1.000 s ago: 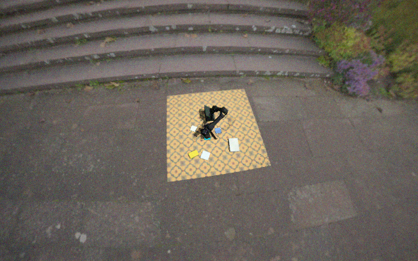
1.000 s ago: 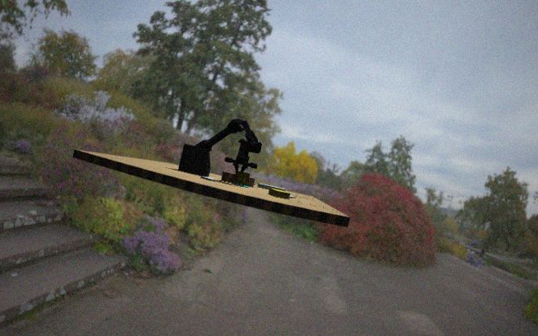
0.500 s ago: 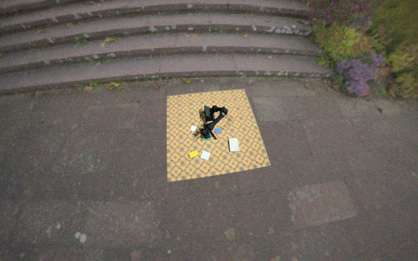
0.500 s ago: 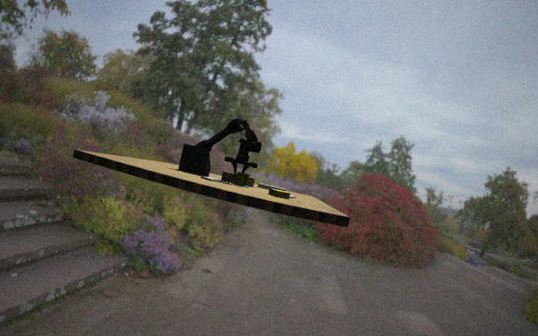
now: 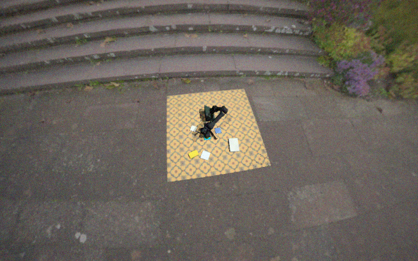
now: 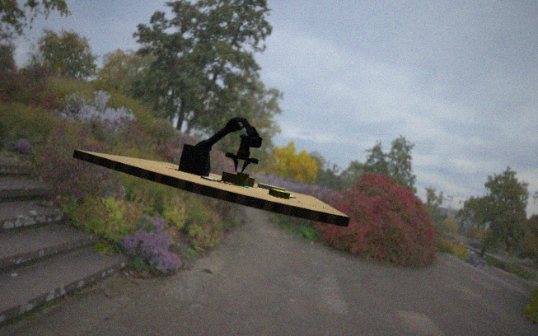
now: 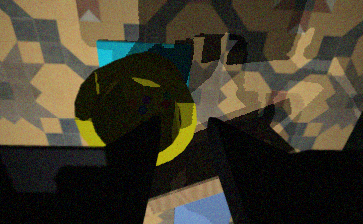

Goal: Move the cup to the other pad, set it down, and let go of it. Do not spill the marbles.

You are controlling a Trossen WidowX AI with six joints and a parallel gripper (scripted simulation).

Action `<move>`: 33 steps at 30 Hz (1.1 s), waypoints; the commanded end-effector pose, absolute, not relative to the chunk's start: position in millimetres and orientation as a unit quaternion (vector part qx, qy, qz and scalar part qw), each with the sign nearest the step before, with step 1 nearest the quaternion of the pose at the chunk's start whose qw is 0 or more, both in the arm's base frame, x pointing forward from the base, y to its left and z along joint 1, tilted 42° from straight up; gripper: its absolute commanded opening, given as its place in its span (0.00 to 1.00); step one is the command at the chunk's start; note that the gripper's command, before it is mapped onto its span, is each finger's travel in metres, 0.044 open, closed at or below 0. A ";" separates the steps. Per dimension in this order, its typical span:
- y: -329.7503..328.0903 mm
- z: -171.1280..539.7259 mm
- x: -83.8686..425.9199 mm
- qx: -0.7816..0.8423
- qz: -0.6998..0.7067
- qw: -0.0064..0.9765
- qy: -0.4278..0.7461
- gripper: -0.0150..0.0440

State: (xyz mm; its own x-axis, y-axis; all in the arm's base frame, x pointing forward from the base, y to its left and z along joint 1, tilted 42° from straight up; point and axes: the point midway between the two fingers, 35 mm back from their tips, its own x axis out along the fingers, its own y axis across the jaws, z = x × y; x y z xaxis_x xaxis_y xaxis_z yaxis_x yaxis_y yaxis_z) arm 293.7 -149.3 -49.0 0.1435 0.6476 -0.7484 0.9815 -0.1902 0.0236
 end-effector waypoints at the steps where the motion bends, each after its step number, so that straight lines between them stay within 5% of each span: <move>1: -157.2 -41.4 293.1 0.706 -0.310 0.275 0.574 0.50; 12: -163.6 -29.6 288.3 0.707 -0.310 0.274 0.574 0.50; 23: -163.3 -30.3 288.8 0.708 -0.310 0.270 0.574 0.99; 33: -187.4 -1.8 283.9 0.707 -0.311 0.273 0.574 1.00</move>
State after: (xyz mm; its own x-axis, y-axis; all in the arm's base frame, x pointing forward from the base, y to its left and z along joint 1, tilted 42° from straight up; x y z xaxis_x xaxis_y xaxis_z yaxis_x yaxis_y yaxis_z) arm 285.6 -176.6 -12.6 0.1441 0.6503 -0.7459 0.9808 -0.1942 0.0202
